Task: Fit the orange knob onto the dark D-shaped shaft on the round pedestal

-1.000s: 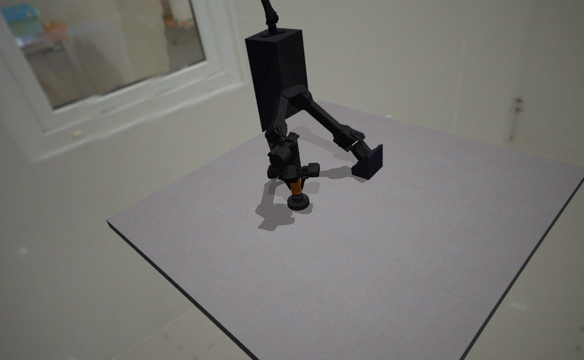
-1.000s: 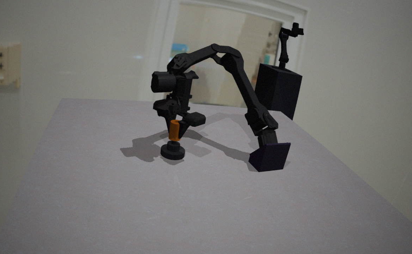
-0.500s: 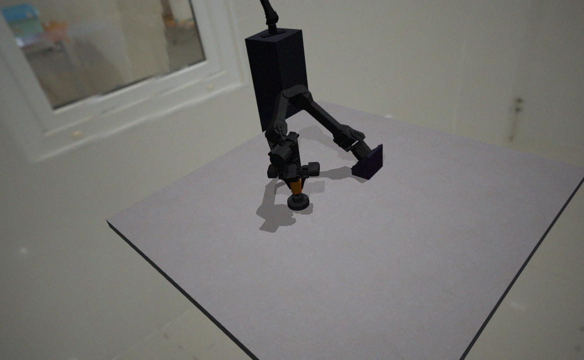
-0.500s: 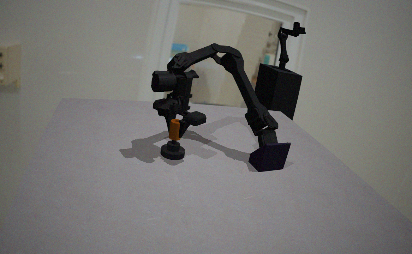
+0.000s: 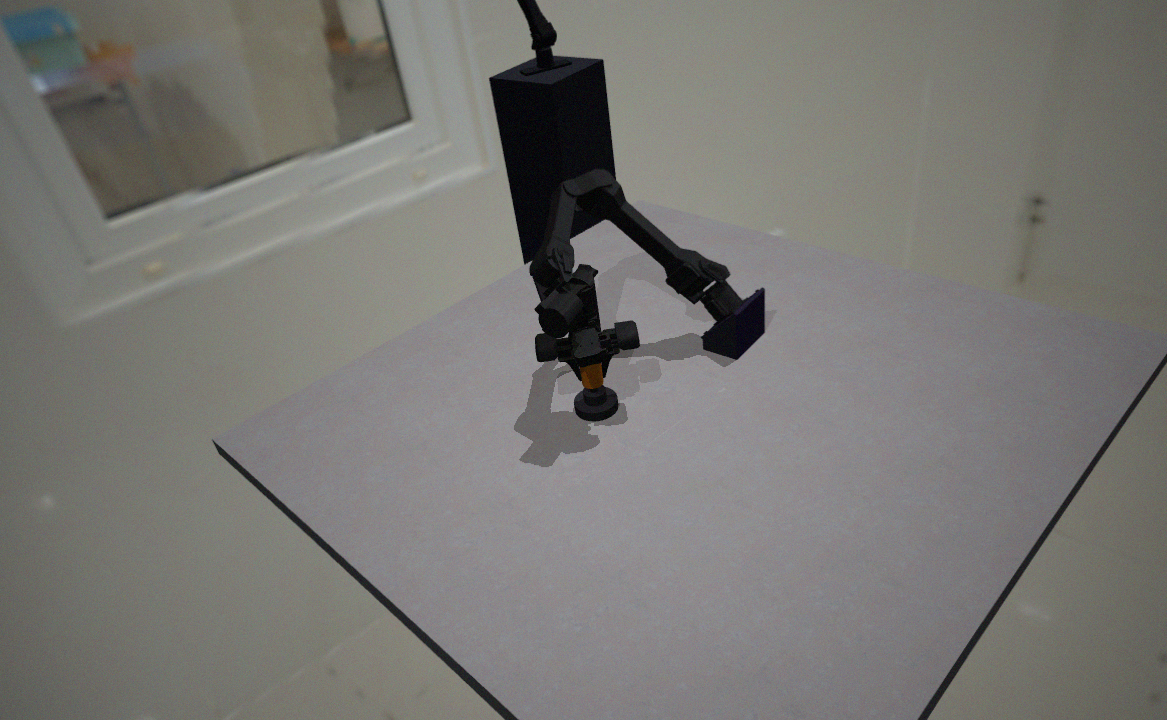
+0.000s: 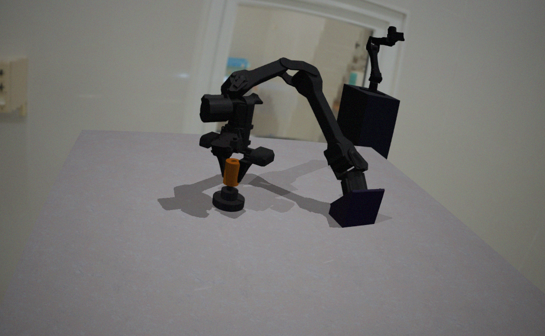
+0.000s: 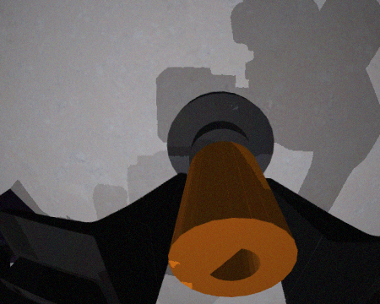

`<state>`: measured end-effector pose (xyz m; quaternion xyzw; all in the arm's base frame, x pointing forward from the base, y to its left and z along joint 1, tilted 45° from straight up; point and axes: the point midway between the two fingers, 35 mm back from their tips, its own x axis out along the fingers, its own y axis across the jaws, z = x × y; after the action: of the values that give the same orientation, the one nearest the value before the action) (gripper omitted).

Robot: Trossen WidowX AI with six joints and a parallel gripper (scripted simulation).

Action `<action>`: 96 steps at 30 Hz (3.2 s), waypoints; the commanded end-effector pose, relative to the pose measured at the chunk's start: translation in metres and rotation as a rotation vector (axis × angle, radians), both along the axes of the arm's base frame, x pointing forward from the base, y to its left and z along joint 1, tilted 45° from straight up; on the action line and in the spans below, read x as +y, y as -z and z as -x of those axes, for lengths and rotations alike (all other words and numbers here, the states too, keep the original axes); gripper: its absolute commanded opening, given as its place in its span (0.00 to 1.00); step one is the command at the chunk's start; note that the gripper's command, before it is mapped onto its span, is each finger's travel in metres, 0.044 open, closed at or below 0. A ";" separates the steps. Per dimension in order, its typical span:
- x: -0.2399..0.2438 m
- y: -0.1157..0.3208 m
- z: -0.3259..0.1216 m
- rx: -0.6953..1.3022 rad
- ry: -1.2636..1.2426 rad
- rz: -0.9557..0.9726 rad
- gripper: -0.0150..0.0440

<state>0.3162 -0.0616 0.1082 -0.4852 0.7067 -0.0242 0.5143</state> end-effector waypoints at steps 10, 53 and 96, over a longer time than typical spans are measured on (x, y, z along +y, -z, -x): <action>0.000 0.001 0.000 0.007 -0.008 0.000 0.25; 0.001 -0.001 0.000 0.156 -0.156 -0.001 0.25; 0.002 -0.003 -0.002 0.387 -0.384 0.000 0.25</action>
<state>0.3169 -0.0603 0.1105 -0.5911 0.6931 0.1405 0.3879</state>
